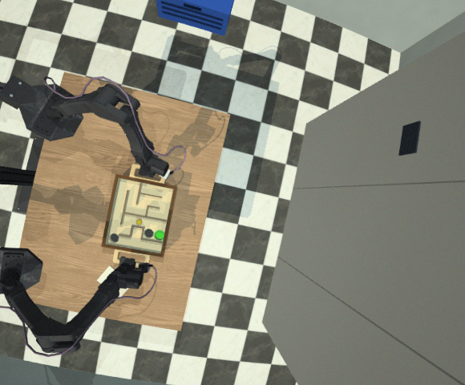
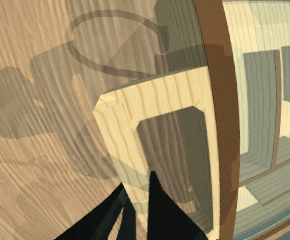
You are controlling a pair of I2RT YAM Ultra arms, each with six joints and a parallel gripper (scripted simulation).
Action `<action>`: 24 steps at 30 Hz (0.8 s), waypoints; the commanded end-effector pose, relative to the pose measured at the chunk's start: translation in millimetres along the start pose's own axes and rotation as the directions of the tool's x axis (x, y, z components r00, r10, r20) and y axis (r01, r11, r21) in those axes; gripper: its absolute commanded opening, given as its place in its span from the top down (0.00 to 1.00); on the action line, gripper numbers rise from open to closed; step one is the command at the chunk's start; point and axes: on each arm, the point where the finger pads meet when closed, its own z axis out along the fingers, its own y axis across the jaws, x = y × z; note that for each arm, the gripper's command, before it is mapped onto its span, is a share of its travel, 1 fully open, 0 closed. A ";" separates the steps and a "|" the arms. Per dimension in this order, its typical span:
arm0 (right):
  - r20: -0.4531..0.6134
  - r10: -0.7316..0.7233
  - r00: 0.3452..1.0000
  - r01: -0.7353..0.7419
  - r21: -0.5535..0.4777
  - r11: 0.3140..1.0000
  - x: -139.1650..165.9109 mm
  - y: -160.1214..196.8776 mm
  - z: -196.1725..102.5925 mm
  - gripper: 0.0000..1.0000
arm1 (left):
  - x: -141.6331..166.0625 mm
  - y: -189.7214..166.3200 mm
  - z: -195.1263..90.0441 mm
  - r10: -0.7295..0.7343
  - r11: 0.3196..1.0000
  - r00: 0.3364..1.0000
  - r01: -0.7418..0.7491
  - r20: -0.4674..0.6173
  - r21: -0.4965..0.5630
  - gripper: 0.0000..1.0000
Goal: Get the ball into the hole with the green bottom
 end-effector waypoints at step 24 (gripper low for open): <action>0.121 0.028 0.992 -0.033 0.036 0.999 -37.3 -26.8 -26.2 1.00 | -22.1 28.2 -34.3 0.010 0.992 0.996 0.002 0.093 -0.123 1.00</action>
